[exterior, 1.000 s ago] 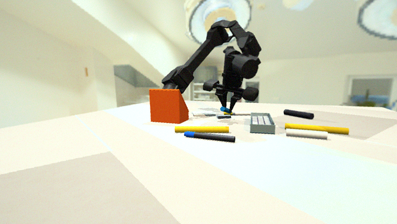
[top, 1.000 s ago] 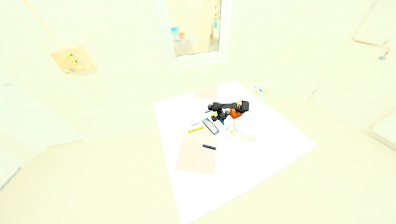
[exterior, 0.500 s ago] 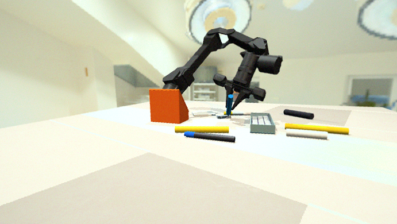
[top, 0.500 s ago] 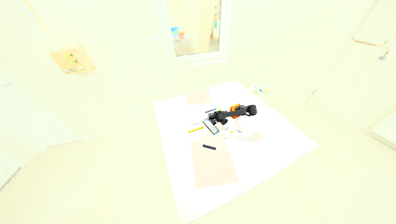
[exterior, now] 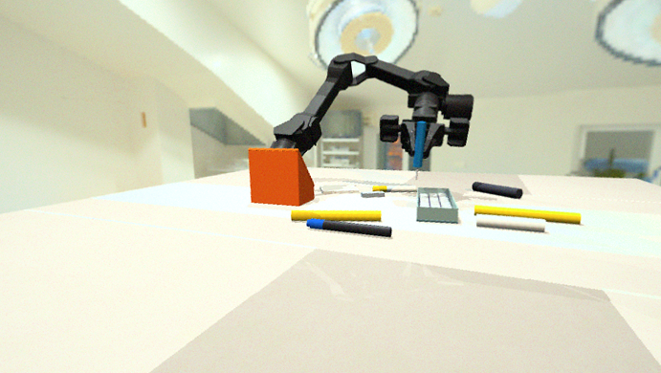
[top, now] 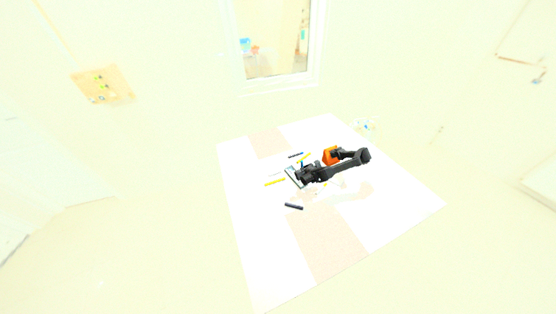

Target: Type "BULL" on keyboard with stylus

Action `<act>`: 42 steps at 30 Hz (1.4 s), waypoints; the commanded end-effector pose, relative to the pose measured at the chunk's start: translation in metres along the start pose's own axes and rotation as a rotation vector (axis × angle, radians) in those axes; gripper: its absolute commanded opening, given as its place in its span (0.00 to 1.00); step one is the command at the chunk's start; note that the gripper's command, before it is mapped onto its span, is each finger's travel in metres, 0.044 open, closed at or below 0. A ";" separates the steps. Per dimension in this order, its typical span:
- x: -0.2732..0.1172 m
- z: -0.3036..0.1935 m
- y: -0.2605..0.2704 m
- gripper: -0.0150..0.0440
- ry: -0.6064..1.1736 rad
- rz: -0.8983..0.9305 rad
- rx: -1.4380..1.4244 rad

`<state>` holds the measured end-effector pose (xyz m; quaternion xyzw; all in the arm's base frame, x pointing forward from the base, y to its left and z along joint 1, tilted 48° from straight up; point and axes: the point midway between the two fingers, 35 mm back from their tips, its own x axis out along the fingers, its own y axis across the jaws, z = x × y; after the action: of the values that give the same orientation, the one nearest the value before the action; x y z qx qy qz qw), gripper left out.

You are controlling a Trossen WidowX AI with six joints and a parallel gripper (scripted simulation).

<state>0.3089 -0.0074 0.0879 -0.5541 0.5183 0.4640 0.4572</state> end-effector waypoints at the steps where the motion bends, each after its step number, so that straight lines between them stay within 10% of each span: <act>1: -0.016 -0.004 -0.010 0.25 0.073 -0.072 0.035; 42: 0.010 0.033 -0.014 0.39 0.071 -0.072 0.035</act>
<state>0.3215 0.0234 0.0749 -0.5788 0.5201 0.4212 0.4658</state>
